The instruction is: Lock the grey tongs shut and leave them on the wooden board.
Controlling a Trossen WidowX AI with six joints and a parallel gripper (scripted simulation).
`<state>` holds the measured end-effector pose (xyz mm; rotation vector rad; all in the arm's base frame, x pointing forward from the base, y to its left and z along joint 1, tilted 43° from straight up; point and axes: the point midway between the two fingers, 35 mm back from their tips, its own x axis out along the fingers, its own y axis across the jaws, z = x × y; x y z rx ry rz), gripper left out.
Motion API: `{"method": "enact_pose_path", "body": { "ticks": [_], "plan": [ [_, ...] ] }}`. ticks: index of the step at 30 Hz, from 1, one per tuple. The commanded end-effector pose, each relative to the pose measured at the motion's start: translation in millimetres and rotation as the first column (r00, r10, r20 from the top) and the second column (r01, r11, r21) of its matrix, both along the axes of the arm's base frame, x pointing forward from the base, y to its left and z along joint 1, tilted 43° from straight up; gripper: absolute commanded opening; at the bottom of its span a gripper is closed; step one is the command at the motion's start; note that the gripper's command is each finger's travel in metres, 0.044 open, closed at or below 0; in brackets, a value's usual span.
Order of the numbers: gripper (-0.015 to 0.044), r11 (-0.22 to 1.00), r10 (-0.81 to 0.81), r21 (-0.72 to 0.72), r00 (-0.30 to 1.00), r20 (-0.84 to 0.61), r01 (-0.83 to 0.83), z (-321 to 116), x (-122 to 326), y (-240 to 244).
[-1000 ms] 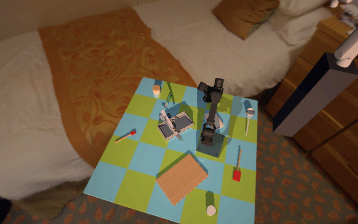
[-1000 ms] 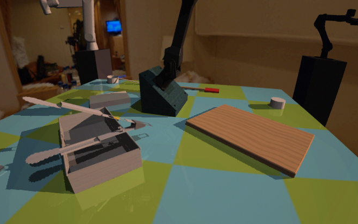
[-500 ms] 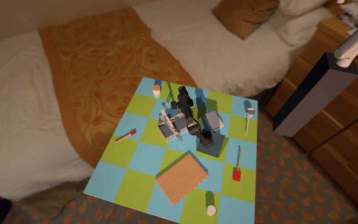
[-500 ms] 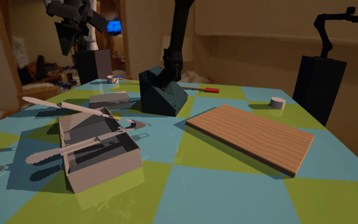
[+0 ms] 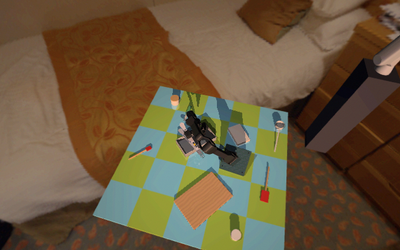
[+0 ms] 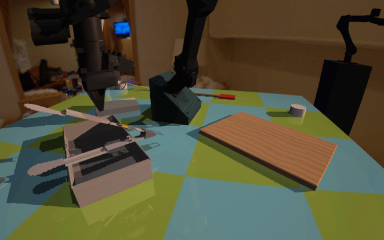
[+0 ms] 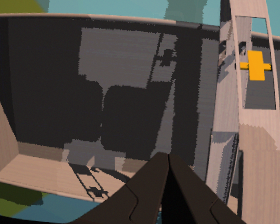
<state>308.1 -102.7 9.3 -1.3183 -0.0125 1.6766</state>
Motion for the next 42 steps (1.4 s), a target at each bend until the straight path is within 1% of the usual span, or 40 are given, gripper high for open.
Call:
{"method": "enact_pose_path", "body": {
  "ticks": [1, 35, 42],
  "plan": [
    [-0.015, 1.0, 0.006, 0.005, 1.0, 0.004, -0.006, -2.3, -0.3, 1.8],
    [-0.015, 0.997, 0.061, 0.053, 0.998, 0.036, -0.063, -44.1, 3.0, 38.2],
    [-0.015, 0.996, 0.063, 0.055, 0.997, 0.038, -0.065, -45.4, 3.5, 40.2]
  ]
}}
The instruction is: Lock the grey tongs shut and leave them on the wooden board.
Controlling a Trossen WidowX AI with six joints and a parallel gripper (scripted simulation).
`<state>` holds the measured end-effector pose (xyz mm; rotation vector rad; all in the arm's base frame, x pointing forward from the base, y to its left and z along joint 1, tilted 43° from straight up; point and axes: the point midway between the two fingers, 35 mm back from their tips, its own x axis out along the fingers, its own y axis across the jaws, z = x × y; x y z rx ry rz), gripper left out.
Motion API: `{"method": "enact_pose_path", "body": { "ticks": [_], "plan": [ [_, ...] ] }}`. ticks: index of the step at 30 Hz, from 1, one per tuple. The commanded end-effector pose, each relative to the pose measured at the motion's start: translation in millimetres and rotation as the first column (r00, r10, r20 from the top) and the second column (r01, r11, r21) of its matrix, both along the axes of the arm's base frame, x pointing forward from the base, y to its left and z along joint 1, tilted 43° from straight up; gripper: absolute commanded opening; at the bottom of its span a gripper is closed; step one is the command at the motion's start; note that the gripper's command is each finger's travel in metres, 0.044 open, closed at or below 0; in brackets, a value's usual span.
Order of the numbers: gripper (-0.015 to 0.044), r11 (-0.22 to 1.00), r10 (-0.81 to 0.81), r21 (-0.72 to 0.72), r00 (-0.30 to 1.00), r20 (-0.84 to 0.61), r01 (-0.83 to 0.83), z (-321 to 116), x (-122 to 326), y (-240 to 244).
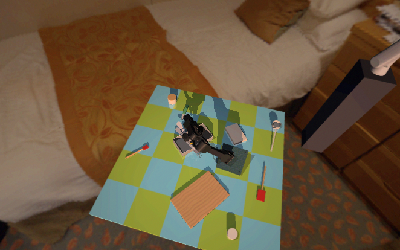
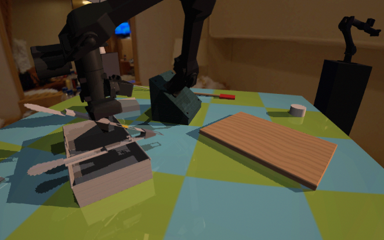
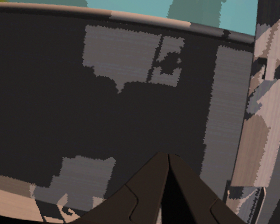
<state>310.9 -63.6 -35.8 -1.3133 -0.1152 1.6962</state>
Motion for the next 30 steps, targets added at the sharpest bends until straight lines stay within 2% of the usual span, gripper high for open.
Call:
{"method": "enact_pose_path", "body": {
  "ticks": [1, 30],
  "plan": [
    [-0.015, 1.0, 0.004, 0.002, 1.0, 0.008, -0.004, 0.2, 1.2, 1.5],
    [-0.015, 0.999, 0.023, -0.034, 0.999, 0.039, -0.022, 26.1, 27.3, 26.9]
  ]
}}
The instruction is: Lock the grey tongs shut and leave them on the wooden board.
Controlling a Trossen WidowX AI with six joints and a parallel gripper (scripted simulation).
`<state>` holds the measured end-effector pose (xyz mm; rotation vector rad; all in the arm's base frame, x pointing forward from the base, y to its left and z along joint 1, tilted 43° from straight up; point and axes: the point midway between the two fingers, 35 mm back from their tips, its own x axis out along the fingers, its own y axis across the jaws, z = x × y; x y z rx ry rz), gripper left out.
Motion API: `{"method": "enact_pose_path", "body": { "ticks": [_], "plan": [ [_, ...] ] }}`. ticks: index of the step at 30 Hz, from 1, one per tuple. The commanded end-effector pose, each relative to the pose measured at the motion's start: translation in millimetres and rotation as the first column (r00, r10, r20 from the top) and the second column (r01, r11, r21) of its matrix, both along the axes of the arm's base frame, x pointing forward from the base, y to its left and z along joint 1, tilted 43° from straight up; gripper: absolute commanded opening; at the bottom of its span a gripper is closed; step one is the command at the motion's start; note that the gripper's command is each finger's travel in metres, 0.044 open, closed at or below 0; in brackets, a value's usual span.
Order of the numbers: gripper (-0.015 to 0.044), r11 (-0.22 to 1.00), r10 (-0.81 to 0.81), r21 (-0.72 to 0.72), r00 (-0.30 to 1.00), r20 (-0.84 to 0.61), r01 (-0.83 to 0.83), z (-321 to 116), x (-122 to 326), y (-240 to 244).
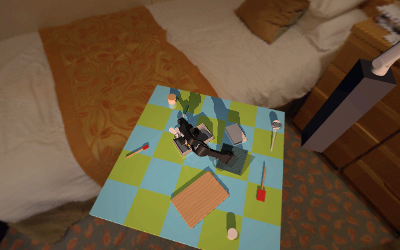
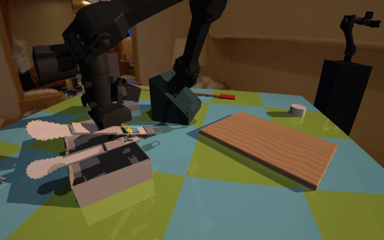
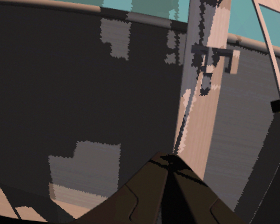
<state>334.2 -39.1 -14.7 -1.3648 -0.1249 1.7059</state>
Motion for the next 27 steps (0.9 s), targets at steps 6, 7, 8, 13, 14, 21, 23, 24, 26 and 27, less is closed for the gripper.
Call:
{"method": "enact_pose_path", "body": {
  "ticks": [6, 7, 8, 13, 14, 21, 23, 24, 26, 27],
  "plan": [
    [-0.015, 1.0, 0.001, -0.009, 1.0, 0.017, -0.001, 10.7, 8.9, 8.4],
    [-0.015, 1.0, 0.001, -0.01, 1.0, 0.018, -0.001, 11.7, 9.7, 9.5],
    [-0.015, 1.0, 0.002, -0.011, 1.0, 0.02, -0.002, 12.7, 10.5, 10.5],
    [-0.015, 1.0, 0.005, -0.015, 1.0, 0.026, -0.005, 17.7, 14.3, 15.8],
    [-0.015, 1.0, 0.006, -0.016, 1.0, 0.027, -0.005, 18.7, 15.1, 16.9],
    [-0.015, 1.0, 0.01, -0.021, 0.999, 0.037, -0.009, 25.8, 20.2, 24.5],
    [-0.015, 1.0, 0.012, -0.022, 0.999, 0.039, -0.011, 27.9, 21.6, 26.8],
    [-0.015, 1.0, 0.012, -0.022, 0.999, 0.041, -0.011, 28.7, 22.2, 27.7],
    [-0.015, 1.0, 0.012, -0.023, 0.999, 0.041, -0.012, 29.4, 22.6, 28.5],
    [-0.015, 1.0, 0.012, -0.023, 0.999, 0.041, -0.012, 29.4, 22.6, 28.5]
  ]
}}
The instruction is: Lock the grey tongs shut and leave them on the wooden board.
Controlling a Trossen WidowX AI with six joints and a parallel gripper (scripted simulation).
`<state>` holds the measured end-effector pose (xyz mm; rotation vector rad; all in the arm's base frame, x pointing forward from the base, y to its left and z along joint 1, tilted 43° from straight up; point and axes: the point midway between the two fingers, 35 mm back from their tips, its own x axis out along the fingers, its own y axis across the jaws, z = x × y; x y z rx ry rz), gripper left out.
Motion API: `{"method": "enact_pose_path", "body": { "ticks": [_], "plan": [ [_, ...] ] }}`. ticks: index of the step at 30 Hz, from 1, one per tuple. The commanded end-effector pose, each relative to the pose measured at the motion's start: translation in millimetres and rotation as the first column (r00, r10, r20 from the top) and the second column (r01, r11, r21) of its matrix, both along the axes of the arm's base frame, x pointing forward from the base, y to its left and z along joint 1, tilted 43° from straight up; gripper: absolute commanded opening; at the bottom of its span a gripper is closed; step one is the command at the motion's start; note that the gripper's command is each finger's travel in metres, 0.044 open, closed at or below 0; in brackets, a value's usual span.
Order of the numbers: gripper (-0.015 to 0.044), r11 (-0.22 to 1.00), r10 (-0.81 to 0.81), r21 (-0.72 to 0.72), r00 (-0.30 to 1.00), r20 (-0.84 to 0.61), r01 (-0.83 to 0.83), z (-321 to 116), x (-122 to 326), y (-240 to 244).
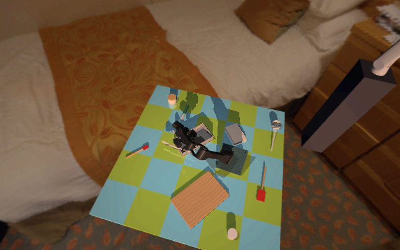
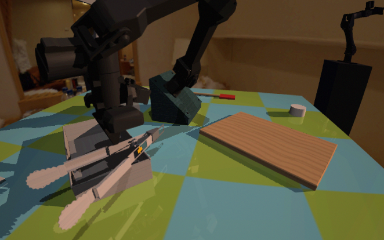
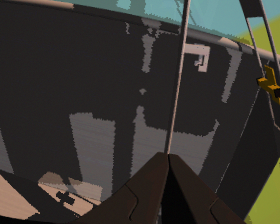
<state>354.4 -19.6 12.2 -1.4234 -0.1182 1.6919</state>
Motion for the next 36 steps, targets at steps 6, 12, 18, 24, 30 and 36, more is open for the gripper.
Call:
{"method": "enact_pose_path", "body": {
  "ticks": [6, 12, 18, 24, 30, 36],
  "plan": [
    [-0.015, 1.0, 0.0, 0.0, 1.0, 0.001, 0.0, 0.7, 0.6, 0.8],
    [-0.015, 1.0, 0.0, 0.0, 1.0, 0.001, 0.0, 0.7, 0.6, 0.8],
    [-0.015, 1.0, 0.0, 0.0, 1.0, 0.001, 0.0, 0.7, 0.6, 0.8],
    [-0.015, 1.0, 0.0, 0.0, 1.0, 0.001, 0.0, 0.7, 0.6, 0.8],
    [-0.0019, 1.0, 0.003, 0.0, 1.0, 0.001, -0.003, 23.0, 2.7, -19.0],
    [0.0139, 1.0, 0.01, 0.008, 1.0, 0.002, -0.01, 74.3, -3.0, -58.1]
  ]
}}
